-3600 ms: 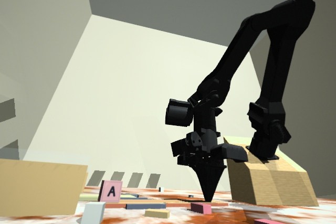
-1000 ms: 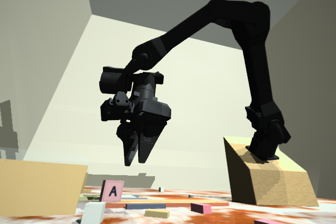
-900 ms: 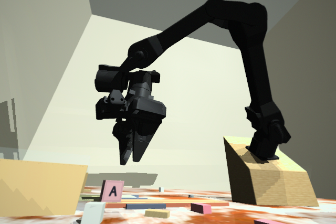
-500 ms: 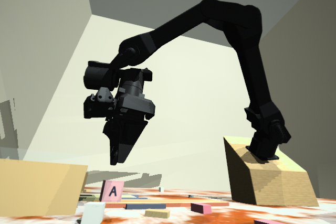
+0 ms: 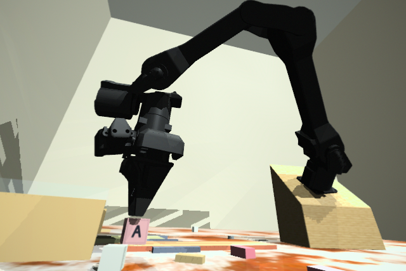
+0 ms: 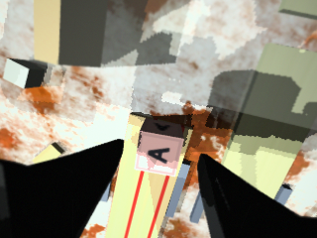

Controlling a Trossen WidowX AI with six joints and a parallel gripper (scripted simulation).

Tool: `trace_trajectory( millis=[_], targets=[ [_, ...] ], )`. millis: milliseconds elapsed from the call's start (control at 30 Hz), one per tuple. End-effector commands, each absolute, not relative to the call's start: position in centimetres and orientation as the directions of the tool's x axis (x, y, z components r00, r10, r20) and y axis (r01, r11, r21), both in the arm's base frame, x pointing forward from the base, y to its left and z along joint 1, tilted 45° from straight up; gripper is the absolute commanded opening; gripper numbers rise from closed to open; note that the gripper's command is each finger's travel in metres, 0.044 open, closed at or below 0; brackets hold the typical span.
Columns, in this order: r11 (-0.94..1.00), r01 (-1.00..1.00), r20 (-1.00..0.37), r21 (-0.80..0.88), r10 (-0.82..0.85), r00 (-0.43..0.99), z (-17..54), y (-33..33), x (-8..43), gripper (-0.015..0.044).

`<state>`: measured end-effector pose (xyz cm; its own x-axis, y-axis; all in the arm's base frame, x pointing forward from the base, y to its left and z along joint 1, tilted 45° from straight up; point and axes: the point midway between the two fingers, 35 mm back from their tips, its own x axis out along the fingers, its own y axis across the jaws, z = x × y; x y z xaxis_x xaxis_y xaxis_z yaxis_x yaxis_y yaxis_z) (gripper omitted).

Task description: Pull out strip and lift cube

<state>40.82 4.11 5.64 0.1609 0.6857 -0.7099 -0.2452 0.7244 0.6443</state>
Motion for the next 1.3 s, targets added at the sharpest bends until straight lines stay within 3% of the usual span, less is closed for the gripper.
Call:
trace_trajectory(
  millis=[0, 567, 700, 933, 1067, 1267],
  targets=[
    [0.721, -0.24, -0.708, 0.65, 0.689, 0.154, 5.0, 4.8, 40.7, 0.025],
    [0.72, -0.24, -0.707, 0.651, 0.69, 0.154, 3.7, 6.1, 40.9, 0.025],
    [0.721, -0.246, -0.707, 0.648, 0.689, 0.158, 3.9, 6.0, 41.0, 0.0145],
    [0.721, -0.246, -0.707, 0.648, 0.689, 0.158, 3.9, 6.0, 41.0, 0.0098],
    [0.721, -0.245, -0.707, 0.648, 0.689, 0.157, 4.0, 5.8, 40.7, 0.0],
    [0.723, -0.241, -0.709, 0.648, 0.688, 0.154, 4.7, 4.2, 37.8, 0.0]
  ],
)
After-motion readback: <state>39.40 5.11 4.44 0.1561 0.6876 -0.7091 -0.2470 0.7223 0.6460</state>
